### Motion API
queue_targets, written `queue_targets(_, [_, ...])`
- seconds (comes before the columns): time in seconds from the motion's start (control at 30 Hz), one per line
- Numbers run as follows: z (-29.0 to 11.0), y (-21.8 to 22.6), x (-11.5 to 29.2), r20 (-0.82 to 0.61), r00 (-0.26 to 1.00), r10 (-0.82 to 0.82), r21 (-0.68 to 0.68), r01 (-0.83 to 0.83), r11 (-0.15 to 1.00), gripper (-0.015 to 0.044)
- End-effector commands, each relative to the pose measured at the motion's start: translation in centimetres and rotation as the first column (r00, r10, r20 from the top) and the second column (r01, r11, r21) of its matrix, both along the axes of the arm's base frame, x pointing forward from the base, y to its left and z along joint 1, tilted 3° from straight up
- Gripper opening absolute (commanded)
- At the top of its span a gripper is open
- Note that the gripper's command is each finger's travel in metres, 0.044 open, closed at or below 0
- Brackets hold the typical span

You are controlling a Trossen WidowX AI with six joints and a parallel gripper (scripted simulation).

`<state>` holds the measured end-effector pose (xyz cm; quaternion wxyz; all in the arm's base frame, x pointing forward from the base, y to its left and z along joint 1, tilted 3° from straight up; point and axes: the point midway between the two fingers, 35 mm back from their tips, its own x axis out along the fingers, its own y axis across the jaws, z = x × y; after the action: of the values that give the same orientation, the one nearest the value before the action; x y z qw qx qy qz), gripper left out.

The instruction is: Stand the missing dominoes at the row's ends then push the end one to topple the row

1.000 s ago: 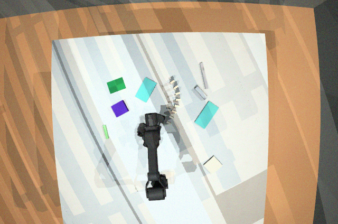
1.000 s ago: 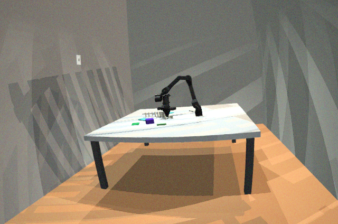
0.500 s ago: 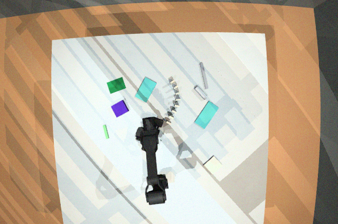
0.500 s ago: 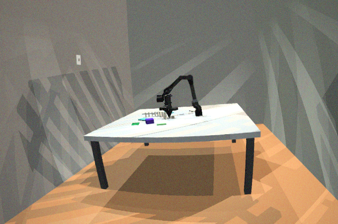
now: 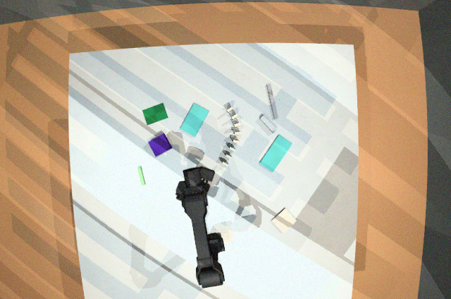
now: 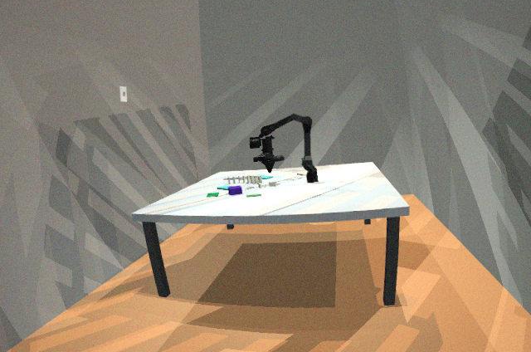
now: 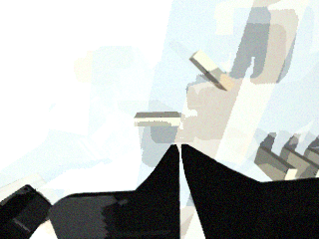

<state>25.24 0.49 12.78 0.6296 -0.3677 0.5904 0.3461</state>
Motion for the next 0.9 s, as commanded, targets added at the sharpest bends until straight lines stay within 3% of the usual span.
queue_targets(0.0, [0.5, 0.2, -0.4, 0.004, 0.991, 0.136, -0.014, -0.136, 0.991, 0.0079])
queue_targets(0.17, [0.4, 1.0, -1.3, -0.011, 0.794, 0.607, -0.044, -0.607, 0.793, 0.0210])
queue_targets(0.33, [0.4, 1.7, -2.2, -0.039, 0.391, 0.920, -0.064, -0.919, 0.388, 0.0341])
queue_targets(0.47, [0.3, 2.1, -2.8, -0.060, 0.062, 0.996, -0.068, -0.996, 0.057, 0.0440])
queue_targets(0.87, [0.3, 2.1, -2.8, -0.061, 0.045, 0.997, -0.068, -0.997, 0.041, 0.0440])
